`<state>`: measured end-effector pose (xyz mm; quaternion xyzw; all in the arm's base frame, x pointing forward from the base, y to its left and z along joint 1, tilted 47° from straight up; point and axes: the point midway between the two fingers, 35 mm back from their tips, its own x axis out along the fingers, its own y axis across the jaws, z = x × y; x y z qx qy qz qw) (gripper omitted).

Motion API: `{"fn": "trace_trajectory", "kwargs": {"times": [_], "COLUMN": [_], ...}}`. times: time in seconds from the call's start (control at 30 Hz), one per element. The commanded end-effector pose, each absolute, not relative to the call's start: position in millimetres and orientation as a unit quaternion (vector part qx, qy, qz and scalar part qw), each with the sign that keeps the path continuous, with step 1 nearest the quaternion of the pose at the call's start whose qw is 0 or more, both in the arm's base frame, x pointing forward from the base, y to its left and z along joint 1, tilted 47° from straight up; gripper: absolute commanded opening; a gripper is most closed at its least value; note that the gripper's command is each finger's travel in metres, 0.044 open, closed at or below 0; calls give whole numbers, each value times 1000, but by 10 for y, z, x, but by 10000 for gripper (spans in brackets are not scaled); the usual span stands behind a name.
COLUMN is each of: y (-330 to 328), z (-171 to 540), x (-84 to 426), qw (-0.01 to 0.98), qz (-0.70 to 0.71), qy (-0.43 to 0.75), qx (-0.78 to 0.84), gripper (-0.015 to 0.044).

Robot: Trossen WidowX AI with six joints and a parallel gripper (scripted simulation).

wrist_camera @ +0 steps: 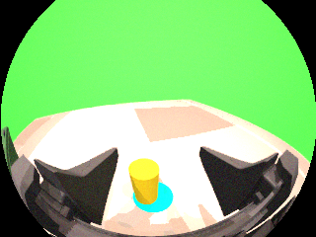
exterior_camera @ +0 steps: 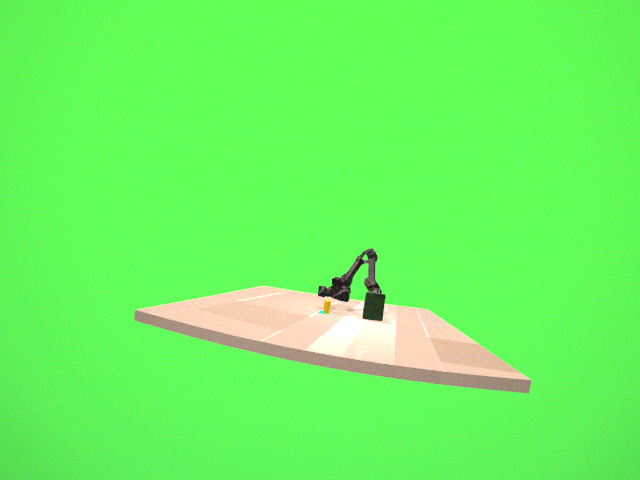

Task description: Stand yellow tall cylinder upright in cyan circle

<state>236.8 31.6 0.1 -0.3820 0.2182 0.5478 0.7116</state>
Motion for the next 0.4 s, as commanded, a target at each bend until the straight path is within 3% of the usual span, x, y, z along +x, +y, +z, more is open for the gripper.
{"fn": "trace_trajectory", "kwargs": {"times": [0.0, 0.37], "y": [452, 751], "z": [122, 355], "x": [2335, 2238], "qw": [711, 709], "qz": [548, 551], "qy": [220, 233], "qx": [-382, -373], "gripper": [400, 400]}}
